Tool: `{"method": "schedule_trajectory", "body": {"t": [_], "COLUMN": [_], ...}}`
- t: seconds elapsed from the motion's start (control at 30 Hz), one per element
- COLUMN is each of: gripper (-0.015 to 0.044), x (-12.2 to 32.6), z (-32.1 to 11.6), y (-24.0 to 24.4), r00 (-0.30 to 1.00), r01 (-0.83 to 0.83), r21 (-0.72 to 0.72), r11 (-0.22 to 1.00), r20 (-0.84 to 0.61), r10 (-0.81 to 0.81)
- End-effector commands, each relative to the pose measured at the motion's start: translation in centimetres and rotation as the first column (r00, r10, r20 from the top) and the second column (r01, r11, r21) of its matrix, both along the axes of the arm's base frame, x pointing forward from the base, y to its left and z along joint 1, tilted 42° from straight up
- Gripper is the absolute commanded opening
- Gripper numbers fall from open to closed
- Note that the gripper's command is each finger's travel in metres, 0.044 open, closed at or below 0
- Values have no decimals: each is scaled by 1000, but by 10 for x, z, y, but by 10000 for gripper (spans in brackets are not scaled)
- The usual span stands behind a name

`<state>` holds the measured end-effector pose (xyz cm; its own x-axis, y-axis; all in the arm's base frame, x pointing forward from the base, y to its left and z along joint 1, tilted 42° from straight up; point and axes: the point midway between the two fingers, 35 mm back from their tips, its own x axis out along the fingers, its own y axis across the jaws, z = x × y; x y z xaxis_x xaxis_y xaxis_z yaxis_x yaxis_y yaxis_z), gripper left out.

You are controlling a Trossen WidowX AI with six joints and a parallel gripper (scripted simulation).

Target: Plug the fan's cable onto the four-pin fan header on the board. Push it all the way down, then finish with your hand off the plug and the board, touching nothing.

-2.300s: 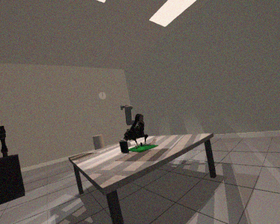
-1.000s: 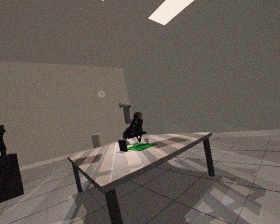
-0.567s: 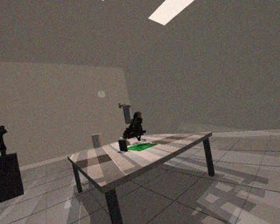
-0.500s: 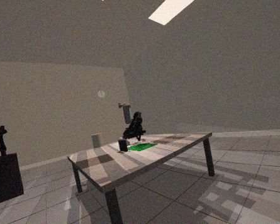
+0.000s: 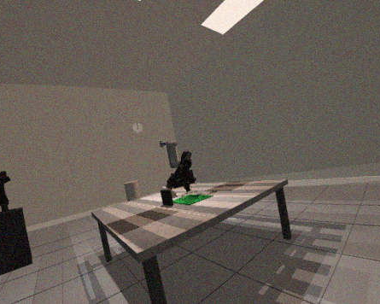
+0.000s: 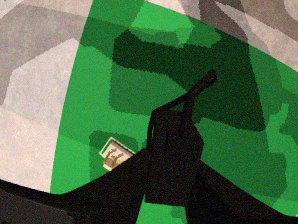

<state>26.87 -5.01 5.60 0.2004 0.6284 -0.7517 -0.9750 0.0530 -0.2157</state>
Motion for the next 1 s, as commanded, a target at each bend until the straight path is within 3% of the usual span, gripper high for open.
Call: {"method": "schedule_trajectory", "body": {"t": [0.0,0.47,0.97], "gripper": [0,0,0], "x": [-3,-9,-17], "z": [-4,-12,-20], "y": [-3,-10,-17], "r00": [986,798,402], "r01": [130,487,773], "r21": [25,20,-112], "r11": [991,873,624], "r20": [-111,-417,-674], "r10": [-127,-435,-619]}}
